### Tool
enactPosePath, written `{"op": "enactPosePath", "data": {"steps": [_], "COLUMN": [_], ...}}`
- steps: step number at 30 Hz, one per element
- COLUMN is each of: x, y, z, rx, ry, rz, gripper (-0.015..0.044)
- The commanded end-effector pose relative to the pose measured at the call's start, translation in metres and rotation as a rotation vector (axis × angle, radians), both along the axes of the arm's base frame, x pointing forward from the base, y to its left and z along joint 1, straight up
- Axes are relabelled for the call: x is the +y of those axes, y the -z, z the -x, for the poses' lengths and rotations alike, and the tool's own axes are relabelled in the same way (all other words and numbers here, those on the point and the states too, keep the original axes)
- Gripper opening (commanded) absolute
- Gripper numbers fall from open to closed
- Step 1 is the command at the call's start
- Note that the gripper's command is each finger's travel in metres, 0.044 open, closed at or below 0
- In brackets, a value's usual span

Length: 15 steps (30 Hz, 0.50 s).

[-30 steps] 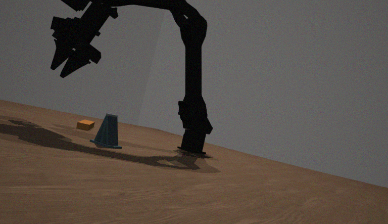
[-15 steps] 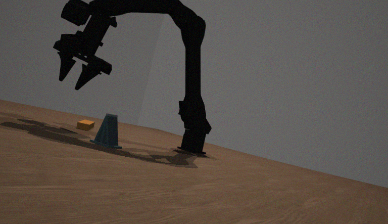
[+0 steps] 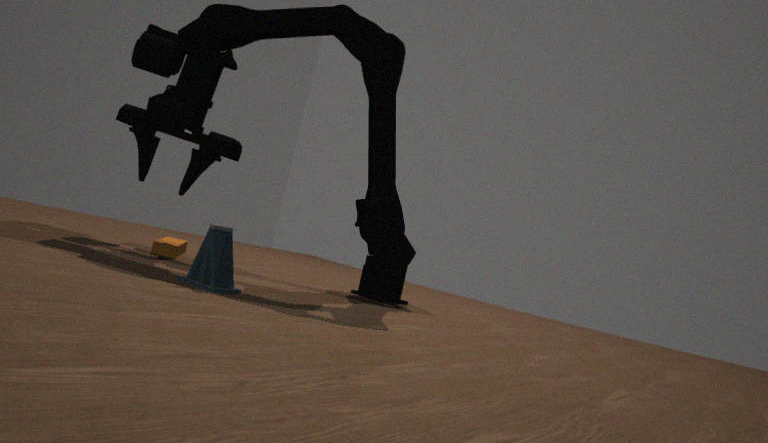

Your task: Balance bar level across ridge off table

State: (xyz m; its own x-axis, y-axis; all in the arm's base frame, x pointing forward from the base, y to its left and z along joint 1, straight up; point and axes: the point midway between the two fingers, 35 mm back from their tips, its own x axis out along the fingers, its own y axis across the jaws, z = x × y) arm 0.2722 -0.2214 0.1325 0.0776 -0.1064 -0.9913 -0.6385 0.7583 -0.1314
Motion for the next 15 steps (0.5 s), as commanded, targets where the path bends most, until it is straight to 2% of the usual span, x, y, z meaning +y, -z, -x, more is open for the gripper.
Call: {"op": "enactPosePath", "data": {"steps": [1, 8, 15], "x": [-0.004, -0.01, -0.01], "y": [0.005, 0.012, 0.013], "z": [0.017, 0.042, 0.044], "rx": [0.032, 0.07, 0.073], "ry": [-0.094, -0.227, -0.24], "rz": [-0.028, -0.069, -0.074], "gripper": [0.0315, 0.0315, 0.0315]}}
